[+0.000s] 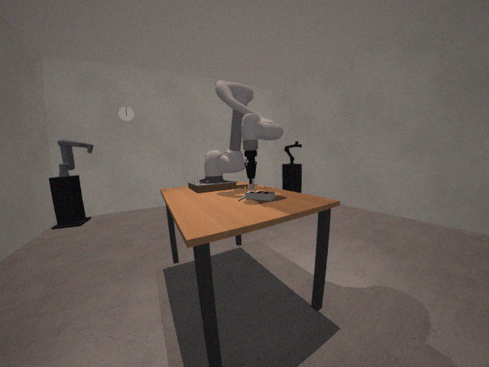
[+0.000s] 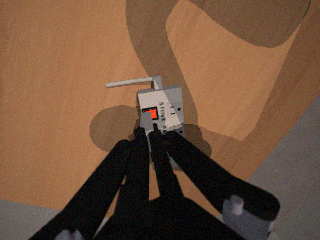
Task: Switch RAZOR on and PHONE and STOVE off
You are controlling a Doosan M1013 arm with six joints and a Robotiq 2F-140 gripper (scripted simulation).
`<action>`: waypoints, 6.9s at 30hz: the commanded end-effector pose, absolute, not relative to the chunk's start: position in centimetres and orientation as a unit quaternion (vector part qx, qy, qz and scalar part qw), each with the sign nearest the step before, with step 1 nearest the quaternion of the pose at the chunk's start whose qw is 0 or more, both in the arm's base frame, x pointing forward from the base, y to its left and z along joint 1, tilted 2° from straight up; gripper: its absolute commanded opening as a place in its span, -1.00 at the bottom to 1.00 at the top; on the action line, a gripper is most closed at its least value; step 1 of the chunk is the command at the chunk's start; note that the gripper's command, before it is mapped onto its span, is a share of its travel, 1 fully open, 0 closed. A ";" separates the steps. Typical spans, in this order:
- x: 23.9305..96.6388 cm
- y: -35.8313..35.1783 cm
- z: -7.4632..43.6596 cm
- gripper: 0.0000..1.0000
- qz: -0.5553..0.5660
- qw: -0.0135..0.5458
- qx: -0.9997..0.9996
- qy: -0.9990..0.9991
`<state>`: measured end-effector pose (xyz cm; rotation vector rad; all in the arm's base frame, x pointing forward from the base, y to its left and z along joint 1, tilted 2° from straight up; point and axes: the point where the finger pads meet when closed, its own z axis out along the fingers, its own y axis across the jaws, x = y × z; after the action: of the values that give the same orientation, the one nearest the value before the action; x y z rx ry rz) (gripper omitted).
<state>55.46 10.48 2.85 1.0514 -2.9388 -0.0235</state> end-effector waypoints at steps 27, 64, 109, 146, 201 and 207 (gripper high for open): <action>55.4 10.3 1.9 -1.00 -0.009 0.011 0.336 -0.942; 55.4 10.3 1.9 -1.00 -0.009 0.011 0.336 -0.942; 55.4 10.1 1.9 -1.00 -0.009 0.011 0.336 -0.942; 55.4 10.1 0.6 -1.00 -0.009 0.011 0.336 -0.942; 55.4 10.1 0.7 -1.00 -0.009 0.011 0.336 -0.942; 55.4 10.1 1.4 -1.00 -0.009 0.011 0.336 -0.942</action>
<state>55.47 10.30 1.02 1.0511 -2.9397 -0.0235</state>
